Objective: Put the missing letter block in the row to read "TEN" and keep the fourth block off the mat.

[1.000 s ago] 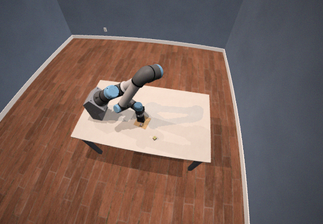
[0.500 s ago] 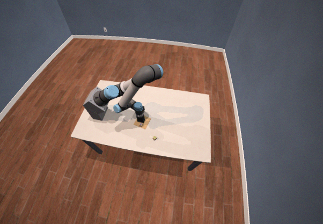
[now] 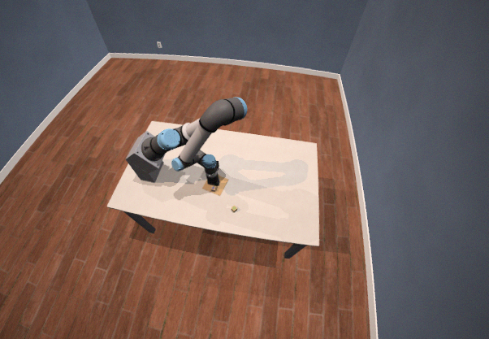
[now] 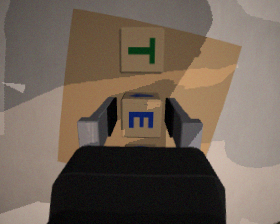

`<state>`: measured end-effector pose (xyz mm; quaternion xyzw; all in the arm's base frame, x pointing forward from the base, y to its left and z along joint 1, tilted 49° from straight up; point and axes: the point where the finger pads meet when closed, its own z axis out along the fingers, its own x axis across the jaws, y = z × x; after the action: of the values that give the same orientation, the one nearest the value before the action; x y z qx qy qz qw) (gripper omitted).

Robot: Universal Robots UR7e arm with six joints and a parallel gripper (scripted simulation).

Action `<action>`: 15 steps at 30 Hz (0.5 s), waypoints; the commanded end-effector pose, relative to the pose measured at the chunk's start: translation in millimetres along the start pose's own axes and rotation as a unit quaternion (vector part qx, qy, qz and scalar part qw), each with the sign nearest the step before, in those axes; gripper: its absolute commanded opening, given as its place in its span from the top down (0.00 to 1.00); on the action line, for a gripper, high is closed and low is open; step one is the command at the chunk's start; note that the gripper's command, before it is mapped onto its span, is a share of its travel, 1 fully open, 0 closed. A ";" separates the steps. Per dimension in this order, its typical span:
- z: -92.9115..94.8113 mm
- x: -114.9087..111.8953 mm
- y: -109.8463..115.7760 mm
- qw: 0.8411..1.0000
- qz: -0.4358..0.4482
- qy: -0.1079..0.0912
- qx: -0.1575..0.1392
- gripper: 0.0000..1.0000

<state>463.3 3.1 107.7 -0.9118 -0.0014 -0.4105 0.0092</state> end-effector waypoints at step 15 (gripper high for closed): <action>-1.7 0.3 0.0 1.000 0.000 0.000 0.000 0.13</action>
<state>462.4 3.1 108.4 -0.9118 -0.0014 -0.4104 0.0092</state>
